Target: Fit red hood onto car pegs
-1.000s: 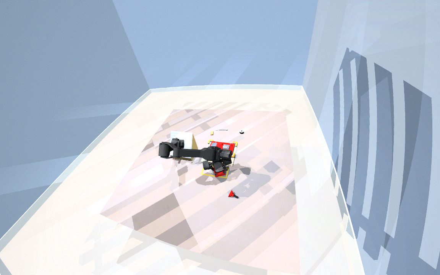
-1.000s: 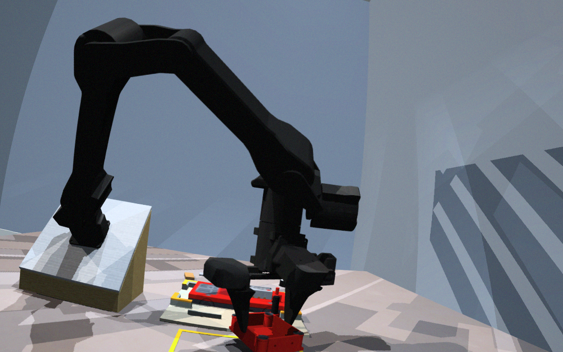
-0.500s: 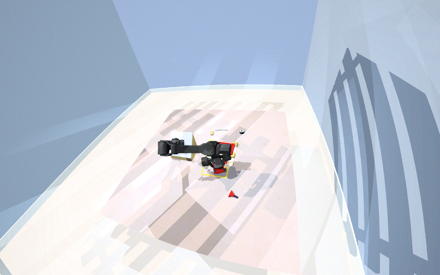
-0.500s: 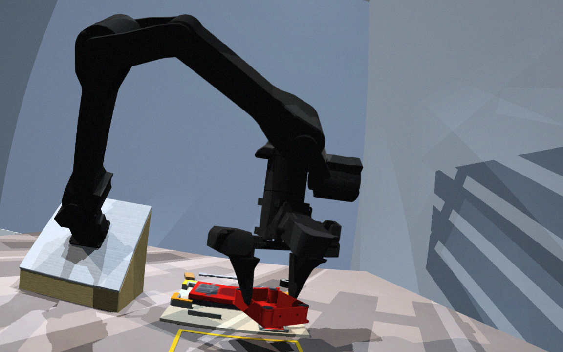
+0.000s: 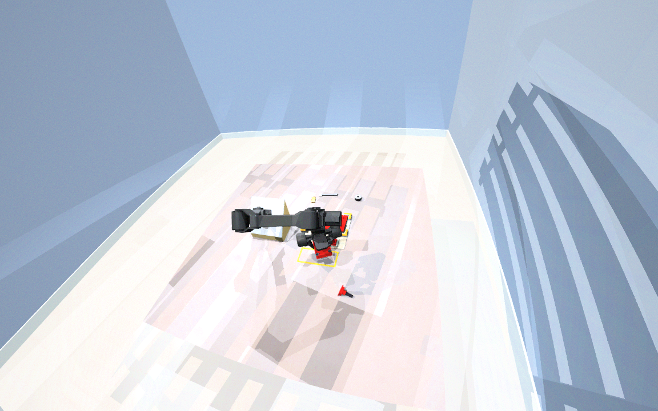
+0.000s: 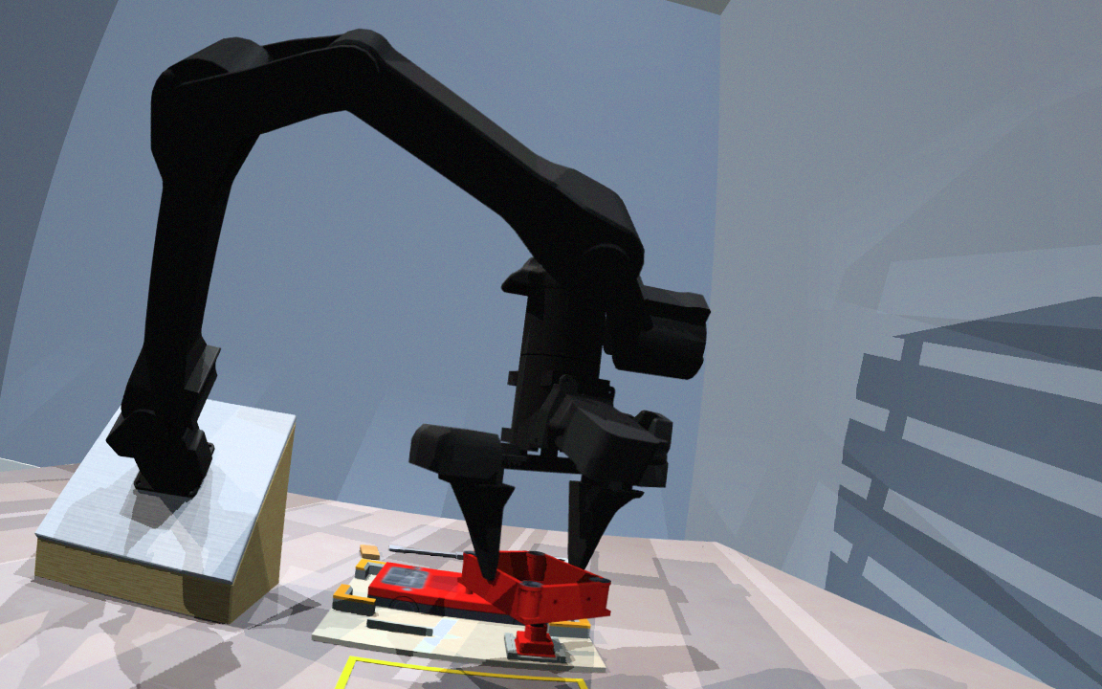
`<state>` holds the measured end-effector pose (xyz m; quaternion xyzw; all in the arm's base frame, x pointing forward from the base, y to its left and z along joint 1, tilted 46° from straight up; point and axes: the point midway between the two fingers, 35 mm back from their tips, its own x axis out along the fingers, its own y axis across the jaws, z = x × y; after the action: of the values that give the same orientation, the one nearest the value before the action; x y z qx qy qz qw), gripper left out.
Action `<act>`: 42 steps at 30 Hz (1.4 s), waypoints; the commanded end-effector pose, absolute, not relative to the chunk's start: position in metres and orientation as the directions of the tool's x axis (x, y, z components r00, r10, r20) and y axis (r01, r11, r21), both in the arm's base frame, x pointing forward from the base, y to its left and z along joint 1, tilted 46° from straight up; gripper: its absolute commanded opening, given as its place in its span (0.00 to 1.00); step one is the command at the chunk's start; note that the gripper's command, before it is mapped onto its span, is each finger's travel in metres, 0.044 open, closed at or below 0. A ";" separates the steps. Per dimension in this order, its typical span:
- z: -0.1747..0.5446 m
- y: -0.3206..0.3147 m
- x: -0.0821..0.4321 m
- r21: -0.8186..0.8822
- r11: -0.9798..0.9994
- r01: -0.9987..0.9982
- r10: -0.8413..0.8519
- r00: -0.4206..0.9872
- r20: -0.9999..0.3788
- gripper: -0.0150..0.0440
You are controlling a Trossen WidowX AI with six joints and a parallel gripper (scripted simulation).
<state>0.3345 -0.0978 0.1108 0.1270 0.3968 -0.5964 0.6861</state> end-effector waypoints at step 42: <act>0.110 -0.095 0.329 -0.699 0.673 0.242 -0.715 -0.032 -0.699 0.25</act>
<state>0.3304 -0.0960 0.1108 -0.1731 0.6114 -0.3751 0.6750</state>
